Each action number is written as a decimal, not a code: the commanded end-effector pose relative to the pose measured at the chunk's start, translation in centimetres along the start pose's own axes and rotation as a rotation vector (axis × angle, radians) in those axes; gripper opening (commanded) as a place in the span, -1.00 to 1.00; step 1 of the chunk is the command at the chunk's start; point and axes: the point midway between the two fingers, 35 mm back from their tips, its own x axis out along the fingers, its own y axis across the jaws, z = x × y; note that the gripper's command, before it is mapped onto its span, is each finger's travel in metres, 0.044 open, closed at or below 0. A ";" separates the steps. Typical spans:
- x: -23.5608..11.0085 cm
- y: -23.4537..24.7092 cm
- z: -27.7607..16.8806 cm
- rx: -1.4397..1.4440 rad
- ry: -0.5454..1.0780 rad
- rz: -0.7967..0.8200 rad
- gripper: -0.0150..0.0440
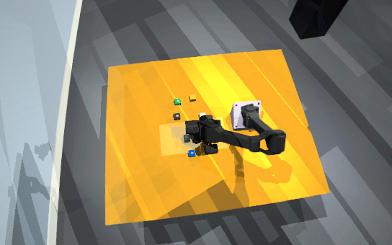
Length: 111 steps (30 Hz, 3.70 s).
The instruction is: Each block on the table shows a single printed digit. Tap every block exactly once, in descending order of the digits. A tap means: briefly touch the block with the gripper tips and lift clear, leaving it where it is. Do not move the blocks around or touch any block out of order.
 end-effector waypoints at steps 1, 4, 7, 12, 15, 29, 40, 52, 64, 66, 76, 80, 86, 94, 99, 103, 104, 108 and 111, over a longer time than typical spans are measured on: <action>0.4 0.2 0.2 -0.001 -0.015 0.005 -0.42; 0.9 0.2 0.2 -0.001 -0.015 0.005 -0.42; 1.4 0.2 0.2 -0.001 -0.015 0.005 -0.42; 2.1 0.2 0.2 -0.001 -0.015 0.006 -0.42; 2.6 0.2 0.2 -0.001 -0.015 0.006 -0.42; 0.2 0.2 0.1 -0.001 -0.015 0.006 -0.42; -7.7 0.0 0.1 0.001 -0.013 0.001 -0.42; -9.2 -4.6 6.3 0.012 -0.024 -0.006 -0.42; -8.3 -15.4 13.6 -0.007 -0.021 -0.007 -0.42; -8.3 -15.4 13.6 -0.007 -0.021 -0.007 -0.42; -0.2 -15.3 13.8 -0.008 -0.022 -0.003 -0.42; -0.2 -15.3 13.8 -0.008 -0.022 -0.003 -0.42; 0.7 -15.3 13.8 -0.008 -0.022 -0.003 -0.42; 1.9 -15.3 13.8 -0.008 -0.022 -0.002 -0.42; 2.7 -15.3 13.8 -0.008 -0.022 -0.002 -0.42; 2.8 -15.3 13.8 -0.008 -0.022 -0.002 -0.42; 2.8 -15.3 13.8 -0.008 -0.022 -0.002 -0.42; 0.1 -15.3 13.8 -0.009 -0.022 -0.004 -0.42; -0.2 -15.3 13.8 -0.008 -0.022 -0.003 -0.42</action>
